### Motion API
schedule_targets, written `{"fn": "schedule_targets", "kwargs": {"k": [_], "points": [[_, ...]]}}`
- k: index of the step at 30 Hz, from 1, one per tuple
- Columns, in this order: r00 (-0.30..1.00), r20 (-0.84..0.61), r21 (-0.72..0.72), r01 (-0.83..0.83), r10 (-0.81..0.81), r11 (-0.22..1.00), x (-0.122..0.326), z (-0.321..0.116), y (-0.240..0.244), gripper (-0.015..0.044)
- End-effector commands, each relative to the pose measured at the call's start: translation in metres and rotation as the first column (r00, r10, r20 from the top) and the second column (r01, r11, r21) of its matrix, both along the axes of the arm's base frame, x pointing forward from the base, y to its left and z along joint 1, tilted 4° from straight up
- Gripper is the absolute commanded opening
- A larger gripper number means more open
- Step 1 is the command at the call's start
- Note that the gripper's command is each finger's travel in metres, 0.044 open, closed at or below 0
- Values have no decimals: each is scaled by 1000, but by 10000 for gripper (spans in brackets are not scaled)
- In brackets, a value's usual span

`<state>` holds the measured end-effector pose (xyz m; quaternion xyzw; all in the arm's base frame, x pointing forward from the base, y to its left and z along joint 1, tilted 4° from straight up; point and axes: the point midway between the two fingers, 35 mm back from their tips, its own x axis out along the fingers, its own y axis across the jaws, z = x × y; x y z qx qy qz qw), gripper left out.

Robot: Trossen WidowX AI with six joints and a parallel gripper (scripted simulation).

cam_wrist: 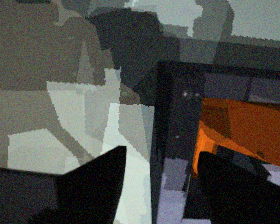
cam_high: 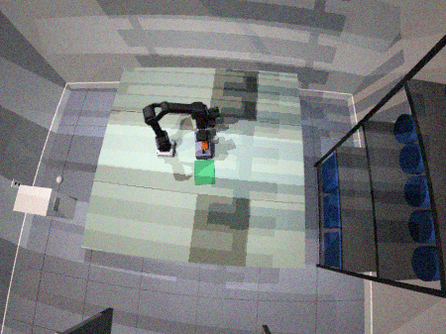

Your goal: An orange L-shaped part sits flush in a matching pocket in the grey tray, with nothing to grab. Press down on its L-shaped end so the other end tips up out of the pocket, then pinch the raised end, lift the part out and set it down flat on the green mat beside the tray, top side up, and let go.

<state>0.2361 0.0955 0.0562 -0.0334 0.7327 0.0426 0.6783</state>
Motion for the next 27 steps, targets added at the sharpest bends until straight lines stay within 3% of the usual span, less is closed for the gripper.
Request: {"fn": "schedule_targets", "kwargs": {"k": [1,4,27], "points": [[1000,28,6,-1,1,1000,6,48,-5,180],[1000,28,6,-1,1,1000,4,72,-10,180],[999,37,13,2,-3,1000,7,68,-8,180]]}}
